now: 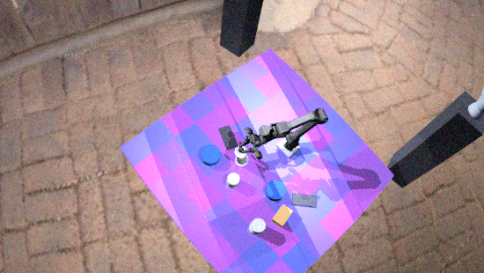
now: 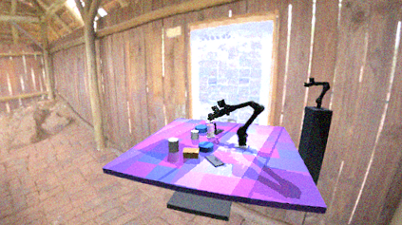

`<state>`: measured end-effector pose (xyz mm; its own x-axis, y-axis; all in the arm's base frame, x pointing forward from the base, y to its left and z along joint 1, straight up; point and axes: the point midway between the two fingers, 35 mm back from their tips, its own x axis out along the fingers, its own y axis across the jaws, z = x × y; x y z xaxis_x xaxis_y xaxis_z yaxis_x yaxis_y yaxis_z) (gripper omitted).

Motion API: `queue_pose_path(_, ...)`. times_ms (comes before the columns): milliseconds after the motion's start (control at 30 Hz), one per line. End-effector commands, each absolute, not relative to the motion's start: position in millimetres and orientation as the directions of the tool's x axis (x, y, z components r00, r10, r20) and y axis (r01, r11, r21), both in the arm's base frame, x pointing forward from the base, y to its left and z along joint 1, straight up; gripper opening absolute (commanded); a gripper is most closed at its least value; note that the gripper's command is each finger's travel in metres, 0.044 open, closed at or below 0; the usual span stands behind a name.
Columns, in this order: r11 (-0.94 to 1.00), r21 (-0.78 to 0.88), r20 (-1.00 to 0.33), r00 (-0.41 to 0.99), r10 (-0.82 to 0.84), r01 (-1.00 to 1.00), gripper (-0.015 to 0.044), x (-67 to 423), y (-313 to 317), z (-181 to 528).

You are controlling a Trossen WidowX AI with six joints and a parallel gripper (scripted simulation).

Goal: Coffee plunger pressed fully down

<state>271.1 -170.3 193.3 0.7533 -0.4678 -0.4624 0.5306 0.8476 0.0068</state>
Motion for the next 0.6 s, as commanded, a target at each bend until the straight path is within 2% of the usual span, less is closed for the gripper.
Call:
queue_pose_path(0,0.848,0.003,-0.478,0.746,-0.464,0.529,0.0125,271.6,-170.5,188.3)
queue_pose_path(533,0.848,0.007,-0.463,0.753,-0.468,0.531,0.0125,271.6,-170.6,193.2)
queue_pose_path(567,0.848,0.007,-0.463,0.753,-0.468,0.531,0.0151,271.6,-170.6,193.2)
